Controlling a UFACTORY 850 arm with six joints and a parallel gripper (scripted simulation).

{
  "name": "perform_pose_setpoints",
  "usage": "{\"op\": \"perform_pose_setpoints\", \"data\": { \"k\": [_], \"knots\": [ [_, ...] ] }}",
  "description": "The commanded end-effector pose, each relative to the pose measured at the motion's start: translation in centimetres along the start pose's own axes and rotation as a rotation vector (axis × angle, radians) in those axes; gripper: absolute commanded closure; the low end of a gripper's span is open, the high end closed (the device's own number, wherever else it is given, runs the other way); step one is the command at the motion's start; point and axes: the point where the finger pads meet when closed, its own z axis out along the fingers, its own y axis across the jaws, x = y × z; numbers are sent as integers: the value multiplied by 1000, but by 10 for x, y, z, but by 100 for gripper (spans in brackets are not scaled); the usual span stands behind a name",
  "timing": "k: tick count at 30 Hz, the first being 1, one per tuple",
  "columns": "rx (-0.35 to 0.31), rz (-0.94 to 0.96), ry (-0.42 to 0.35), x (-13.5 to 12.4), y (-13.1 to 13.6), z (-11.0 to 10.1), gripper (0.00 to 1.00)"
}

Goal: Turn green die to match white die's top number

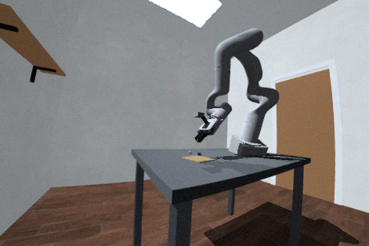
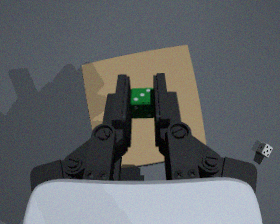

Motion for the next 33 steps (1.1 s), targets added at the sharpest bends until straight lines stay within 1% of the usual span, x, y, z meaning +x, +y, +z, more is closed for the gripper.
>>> {"op": "perform_pose_setpoints", "data": {
  "k": [1,9,16,18,28,33],
  "knots": [
    [3,0,51,0,-1,1,89],
    [3,0,53,-2,-1,3,89],
    [3,0,53,-14,-1,14,89],
    [3,0,53,-14,-1,14,89],
    [3,0,53,-42,-1,40,89],
    [3,0,53,-52,-2,50,89]
  ]
}}
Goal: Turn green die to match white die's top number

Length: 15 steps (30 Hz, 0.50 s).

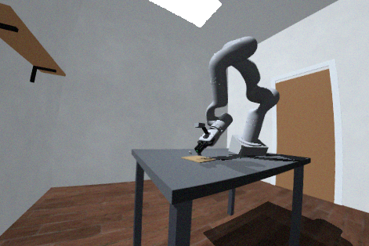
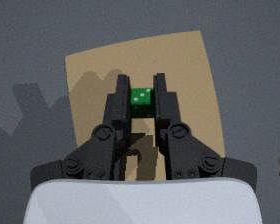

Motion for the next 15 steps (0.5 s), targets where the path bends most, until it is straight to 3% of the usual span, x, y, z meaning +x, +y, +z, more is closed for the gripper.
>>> {"op": "perform_pose_setpoints", "data": {
  "k": [1,15],
  "knots": [
    [0,0,3,-8,0,9,89],
    [0,0,3,-13,0,13,89]
  ]
}}
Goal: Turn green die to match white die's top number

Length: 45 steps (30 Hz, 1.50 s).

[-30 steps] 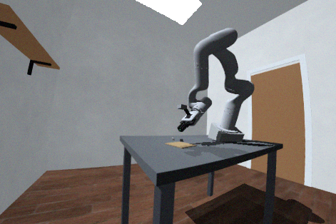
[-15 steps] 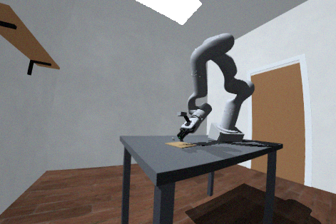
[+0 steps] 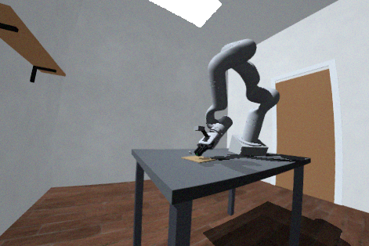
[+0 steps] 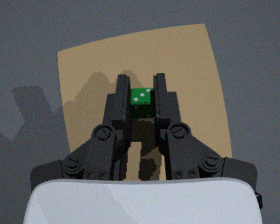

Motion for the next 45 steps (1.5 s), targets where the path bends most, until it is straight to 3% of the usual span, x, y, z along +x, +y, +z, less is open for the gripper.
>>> {"op": "perform_pose_setpoints", "data": {
  "k": [1,45],
  "knots": [
    [0,0,1,0,0,0,89],
    [0,0,1,-4,0,4,89]
  ]
}}
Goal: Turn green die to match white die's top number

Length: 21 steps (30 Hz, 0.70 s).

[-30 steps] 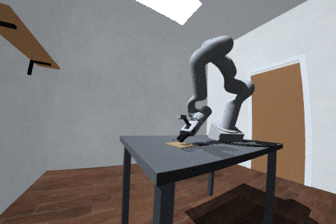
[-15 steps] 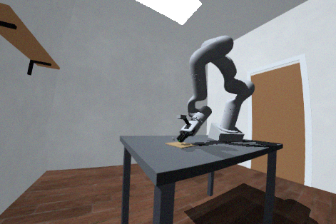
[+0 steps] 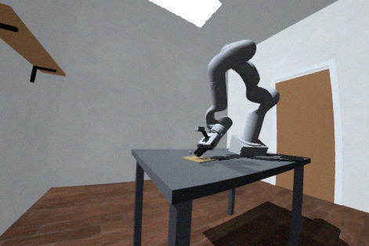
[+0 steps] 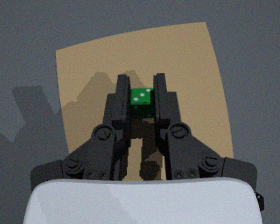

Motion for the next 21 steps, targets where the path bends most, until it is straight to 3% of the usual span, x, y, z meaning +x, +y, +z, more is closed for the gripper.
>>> {"op": "perform_pose_setpoints", "data": {
  "k": [1,21],
  "knots": [
    [0,0,1,-2,0,2,89],
    [0,0,1,-6,0,5,89]
  ]
}}
